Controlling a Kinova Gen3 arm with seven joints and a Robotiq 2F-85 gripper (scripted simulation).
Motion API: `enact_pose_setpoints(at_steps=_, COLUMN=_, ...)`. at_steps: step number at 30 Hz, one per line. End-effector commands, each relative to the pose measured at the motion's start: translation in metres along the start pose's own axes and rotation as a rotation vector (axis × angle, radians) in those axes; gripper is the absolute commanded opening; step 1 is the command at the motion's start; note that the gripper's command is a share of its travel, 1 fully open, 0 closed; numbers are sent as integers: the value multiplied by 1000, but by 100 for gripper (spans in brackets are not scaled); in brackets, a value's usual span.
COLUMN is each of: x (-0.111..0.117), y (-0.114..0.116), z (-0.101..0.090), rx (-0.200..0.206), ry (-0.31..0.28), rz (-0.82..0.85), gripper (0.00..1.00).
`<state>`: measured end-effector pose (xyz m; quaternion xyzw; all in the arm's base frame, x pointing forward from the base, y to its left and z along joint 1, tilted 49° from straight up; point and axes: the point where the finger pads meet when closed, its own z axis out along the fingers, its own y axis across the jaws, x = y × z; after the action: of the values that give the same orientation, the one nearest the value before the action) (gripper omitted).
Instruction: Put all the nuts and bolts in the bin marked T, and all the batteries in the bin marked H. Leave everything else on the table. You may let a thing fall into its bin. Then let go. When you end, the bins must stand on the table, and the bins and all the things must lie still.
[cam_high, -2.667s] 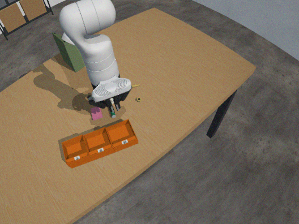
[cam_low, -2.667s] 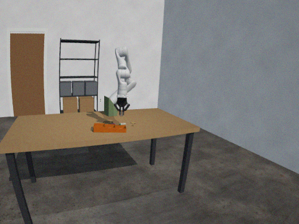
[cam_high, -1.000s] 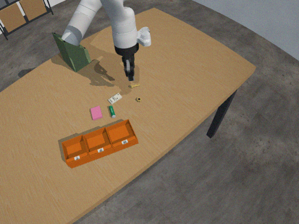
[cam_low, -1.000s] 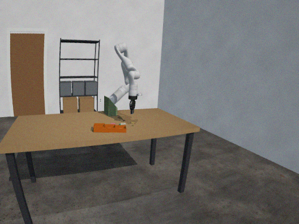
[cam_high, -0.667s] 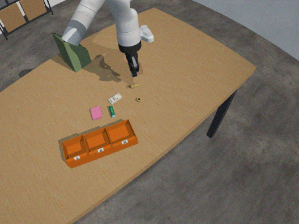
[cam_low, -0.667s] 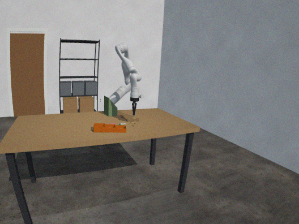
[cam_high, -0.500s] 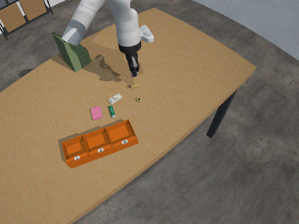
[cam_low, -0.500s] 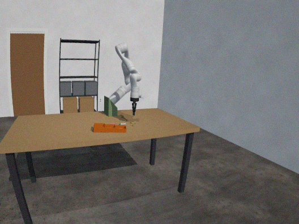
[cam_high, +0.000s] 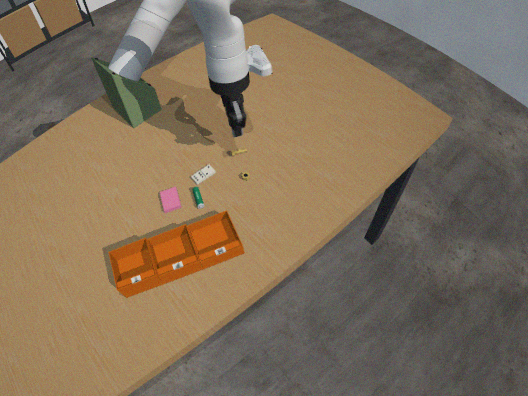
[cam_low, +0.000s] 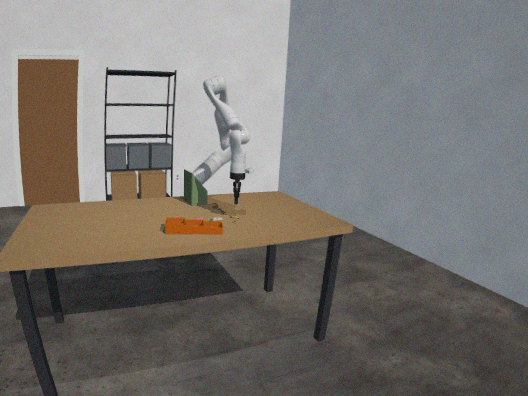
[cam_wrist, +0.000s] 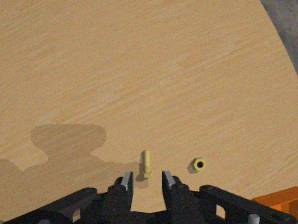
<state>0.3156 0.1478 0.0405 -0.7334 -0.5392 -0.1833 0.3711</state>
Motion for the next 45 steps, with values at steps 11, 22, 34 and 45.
enact_pose_setpoints(at_steps=11, x=0, y=1, z=4, rx=-1, ry=0, rz=0, gripper=30)
enact_pose_setpoints(at_steps=22, x=1, y=-3, z=48, rx=-1, ry=0, rz=0, gripper=30)
enact_pose_setpoints(at_steps=34, x=1, y=-3, z=61, rx=-1, ry=0, rz=0, gripper=30)
enact_pose_setpoints(at_steps=45, x=1, y=0, z=61, rx=-1, ry=0, rz=0, gripper=30)
